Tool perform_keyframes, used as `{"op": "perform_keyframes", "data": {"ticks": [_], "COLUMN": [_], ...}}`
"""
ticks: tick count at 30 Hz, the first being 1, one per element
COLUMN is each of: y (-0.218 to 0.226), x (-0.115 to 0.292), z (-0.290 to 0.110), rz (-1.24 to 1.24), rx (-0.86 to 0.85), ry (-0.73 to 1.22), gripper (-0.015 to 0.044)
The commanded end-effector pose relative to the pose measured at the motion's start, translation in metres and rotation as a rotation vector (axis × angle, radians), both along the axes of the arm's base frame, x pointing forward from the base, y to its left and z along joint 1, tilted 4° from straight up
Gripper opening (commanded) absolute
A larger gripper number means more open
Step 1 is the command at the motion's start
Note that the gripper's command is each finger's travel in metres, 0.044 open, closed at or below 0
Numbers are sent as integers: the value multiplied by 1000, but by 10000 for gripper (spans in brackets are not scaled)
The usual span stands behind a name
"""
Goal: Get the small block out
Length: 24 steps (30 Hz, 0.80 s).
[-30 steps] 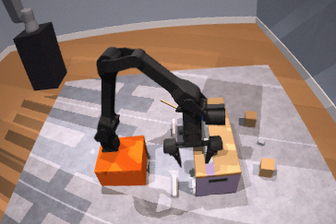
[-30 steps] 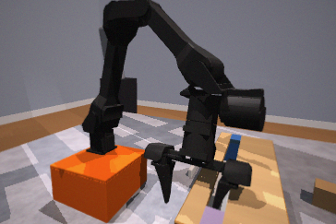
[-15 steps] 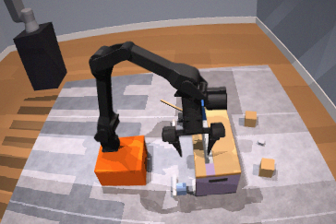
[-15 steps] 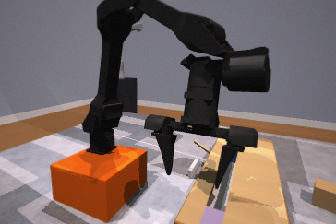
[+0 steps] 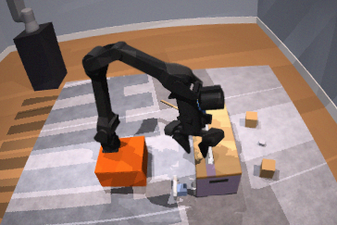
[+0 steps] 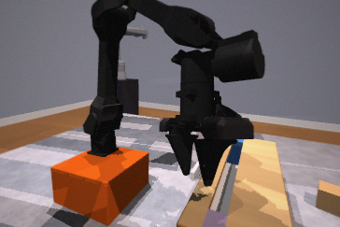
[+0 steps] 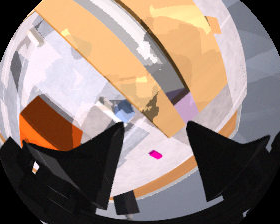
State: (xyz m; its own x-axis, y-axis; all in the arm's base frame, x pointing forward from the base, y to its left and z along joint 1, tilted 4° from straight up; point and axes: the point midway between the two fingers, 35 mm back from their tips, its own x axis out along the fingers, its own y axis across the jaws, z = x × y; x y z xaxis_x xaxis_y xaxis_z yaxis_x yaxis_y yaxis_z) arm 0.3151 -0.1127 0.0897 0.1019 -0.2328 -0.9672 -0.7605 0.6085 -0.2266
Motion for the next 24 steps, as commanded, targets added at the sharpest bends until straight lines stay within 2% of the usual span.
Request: {"op": "perform_keyframes", "data": {"ticks": [1,9,24], "y": [-8,-20,-33], "x": [-7,-18,-30], "z": [-1,-2,-1], "rz": [-560,-1397,-2336], "rx": [118,299,508], "ry": [-150,-313,-406], "gripper": [285,285,285]}}
